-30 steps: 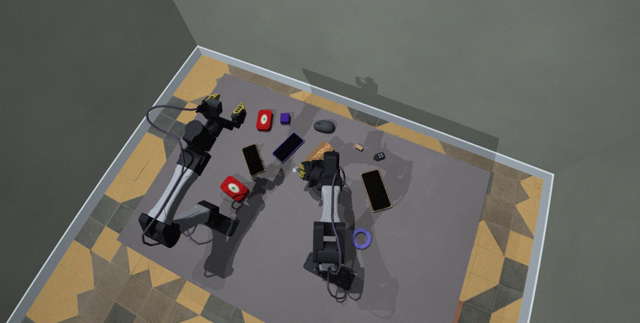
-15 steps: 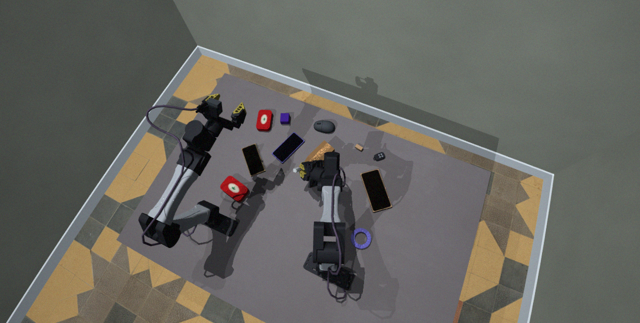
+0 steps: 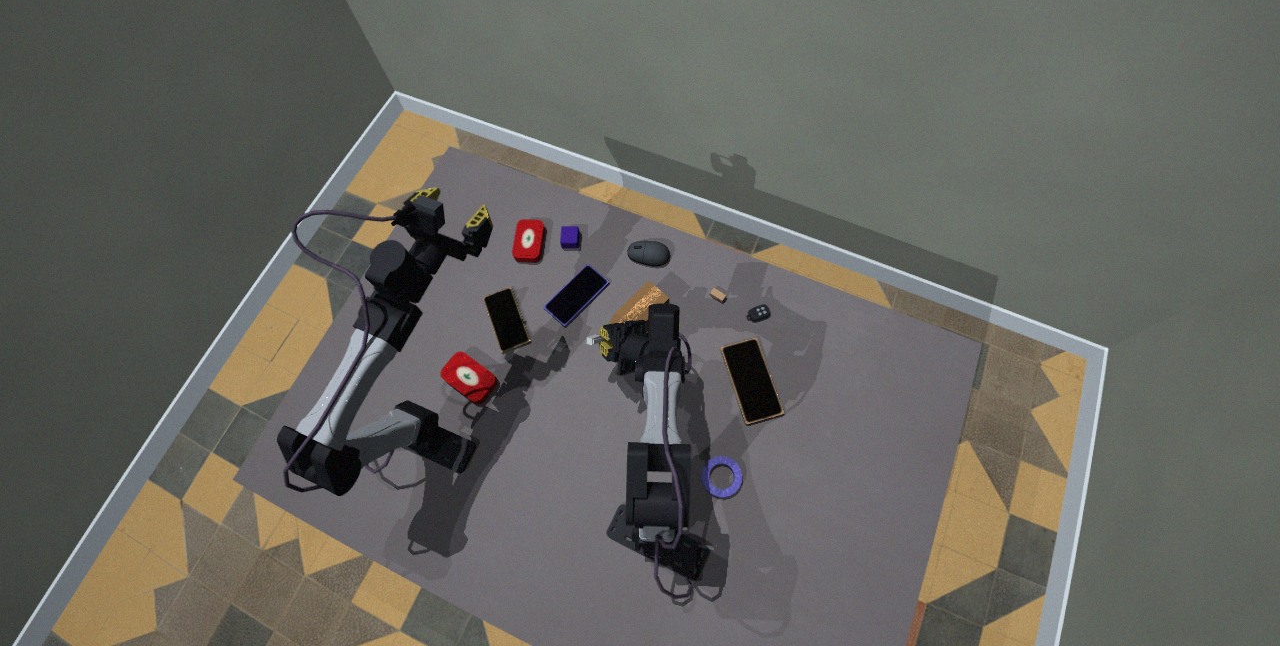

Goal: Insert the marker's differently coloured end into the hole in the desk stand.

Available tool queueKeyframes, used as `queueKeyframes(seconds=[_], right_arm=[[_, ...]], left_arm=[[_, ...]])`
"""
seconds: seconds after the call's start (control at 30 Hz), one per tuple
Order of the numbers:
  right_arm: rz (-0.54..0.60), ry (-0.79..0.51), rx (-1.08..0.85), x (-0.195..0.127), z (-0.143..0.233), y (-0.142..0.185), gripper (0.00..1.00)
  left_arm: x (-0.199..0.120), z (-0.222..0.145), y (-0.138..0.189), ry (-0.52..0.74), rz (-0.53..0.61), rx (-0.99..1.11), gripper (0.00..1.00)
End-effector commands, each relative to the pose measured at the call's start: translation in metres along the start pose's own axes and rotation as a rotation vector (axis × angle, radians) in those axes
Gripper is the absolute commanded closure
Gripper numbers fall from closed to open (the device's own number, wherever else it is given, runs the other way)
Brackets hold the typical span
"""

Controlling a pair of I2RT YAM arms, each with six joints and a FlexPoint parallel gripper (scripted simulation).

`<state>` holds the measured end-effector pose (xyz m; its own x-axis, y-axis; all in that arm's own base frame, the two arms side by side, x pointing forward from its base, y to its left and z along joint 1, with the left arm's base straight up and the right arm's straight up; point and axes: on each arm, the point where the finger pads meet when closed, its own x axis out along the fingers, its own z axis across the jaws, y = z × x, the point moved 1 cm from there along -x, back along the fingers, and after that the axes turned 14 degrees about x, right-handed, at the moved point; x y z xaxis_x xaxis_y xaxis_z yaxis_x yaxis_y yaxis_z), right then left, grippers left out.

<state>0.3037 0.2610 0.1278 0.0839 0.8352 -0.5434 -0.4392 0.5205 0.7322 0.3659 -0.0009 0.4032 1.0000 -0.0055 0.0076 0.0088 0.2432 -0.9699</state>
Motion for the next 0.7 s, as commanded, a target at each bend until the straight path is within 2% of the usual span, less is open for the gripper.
queueKeyframes(seconds=[0.0,0.67], right_arm=[[0.014,-0.028,-0.028,-0.008,0.015,0.012,1.0],[0.02,-0.03,-0.045,-0.002,0.019,0.007,1.0]], left_arm=[[-0.006,0.01,-0.029,-0.027,-0.082,-0.005,0.0],[-0.006,0.01,-0.029,-0.027,-0.082,-0.005,0.0]])
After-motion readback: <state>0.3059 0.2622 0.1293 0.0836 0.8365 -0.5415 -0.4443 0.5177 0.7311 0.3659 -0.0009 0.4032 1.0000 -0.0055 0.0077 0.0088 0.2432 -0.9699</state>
